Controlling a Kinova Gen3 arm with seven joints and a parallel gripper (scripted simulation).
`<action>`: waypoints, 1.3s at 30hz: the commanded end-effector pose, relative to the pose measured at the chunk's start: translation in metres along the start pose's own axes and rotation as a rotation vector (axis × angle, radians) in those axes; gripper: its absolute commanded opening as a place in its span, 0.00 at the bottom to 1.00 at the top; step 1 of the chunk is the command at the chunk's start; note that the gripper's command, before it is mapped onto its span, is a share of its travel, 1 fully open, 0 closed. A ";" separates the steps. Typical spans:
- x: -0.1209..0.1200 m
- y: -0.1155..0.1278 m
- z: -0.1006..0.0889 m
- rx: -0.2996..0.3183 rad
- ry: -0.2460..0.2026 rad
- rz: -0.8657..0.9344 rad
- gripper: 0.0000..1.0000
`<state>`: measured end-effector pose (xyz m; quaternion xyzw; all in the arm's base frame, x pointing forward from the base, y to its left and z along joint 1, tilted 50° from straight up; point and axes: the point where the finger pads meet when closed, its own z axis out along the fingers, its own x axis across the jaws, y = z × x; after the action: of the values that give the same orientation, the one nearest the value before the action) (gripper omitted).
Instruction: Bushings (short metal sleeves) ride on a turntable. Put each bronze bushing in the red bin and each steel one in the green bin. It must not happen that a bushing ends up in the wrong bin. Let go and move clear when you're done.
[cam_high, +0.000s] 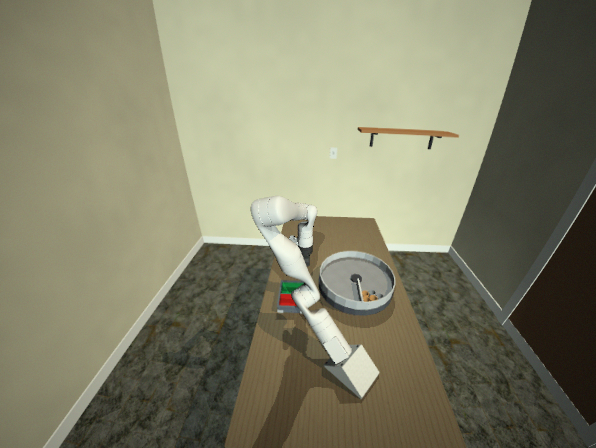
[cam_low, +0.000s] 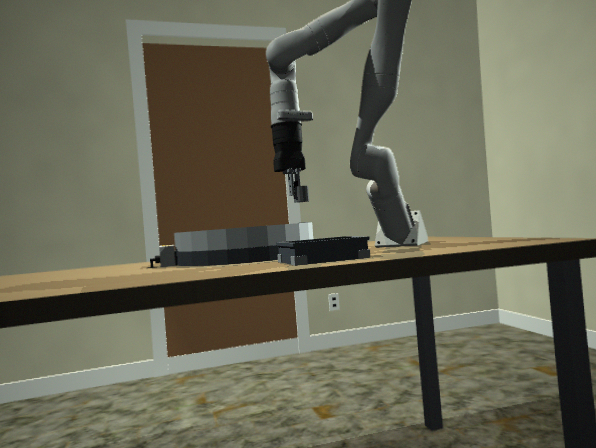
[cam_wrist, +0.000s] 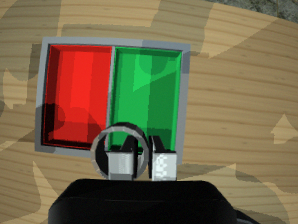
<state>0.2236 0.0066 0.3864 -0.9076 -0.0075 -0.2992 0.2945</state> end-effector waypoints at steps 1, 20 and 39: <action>0.000 0.000 -0.001 0.001 0.002 0.000 0.00; 0.000 0.000 0.041 0.001 0.003 0.000 0.00; 0.001 0.000 0.087 0.001 0.003 0.000 0.00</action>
<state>0.2709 0.0463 0.3375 -0.9042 -0.0009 -0.3098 0.2940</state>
